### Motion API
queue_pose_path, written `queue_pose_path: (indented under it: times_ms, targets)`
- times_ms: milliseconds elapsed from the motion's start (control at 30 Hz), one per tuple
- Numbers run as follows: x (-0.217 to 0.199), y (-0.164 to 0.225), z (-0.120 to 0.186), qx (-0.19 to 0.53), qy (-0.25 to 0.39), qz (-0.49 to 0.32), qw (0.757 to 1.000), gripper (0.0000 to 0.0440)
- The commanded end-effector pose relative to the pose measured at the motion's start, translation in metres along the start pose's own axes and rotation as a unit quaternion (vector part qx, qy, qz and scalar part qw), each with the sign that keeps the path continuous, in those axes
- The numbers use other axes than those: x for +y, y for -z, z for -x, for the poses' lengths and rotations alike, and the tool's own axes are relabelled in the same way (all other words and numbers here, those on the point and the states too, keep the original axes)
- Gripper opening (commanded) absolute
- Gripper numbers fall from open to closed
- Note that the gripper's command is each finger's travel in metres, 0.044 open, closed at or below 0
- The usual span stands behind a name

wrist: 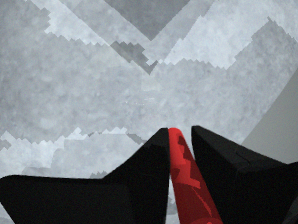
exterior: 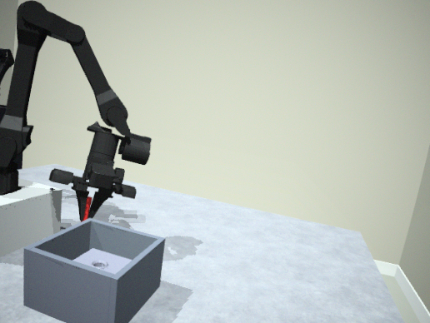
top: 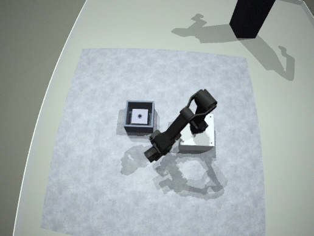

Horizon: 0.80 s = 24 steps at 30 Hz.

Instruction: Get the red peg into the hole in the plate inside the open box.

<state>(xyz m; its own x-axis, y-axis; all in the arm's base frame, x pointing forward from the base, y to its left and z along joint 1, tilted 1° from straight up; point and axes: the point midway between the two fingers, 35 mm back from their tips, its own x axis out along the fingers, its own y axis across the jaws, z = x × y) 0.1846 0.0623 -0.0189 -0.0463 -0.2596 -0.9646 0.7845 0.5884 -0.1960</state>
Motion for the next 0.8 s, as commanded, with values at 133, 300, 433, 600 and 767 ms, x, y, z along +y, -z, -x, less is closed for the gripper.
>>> queue_pose_path:
  times_ms: [133,300,433,600,767]
  targets:
    - [-0.001,-0.018,0.017,-0.03,-0.008,0.019,0.999,0.0]
    - [-0.002,-0.032,0.031,-0.048,-0.008,0.034,0.998,0.0]
    - [-0.002,-0.044,0.041,-0.059,-0.008,0.044,0.997,0.0]
    - [-0.002,-0.06,0.053,-0.069,-0.009,0.05,0.996,0.0]
    - [0.0,-0.077,0.064,-0.075,-0.011,0.052,0.996,0.0]
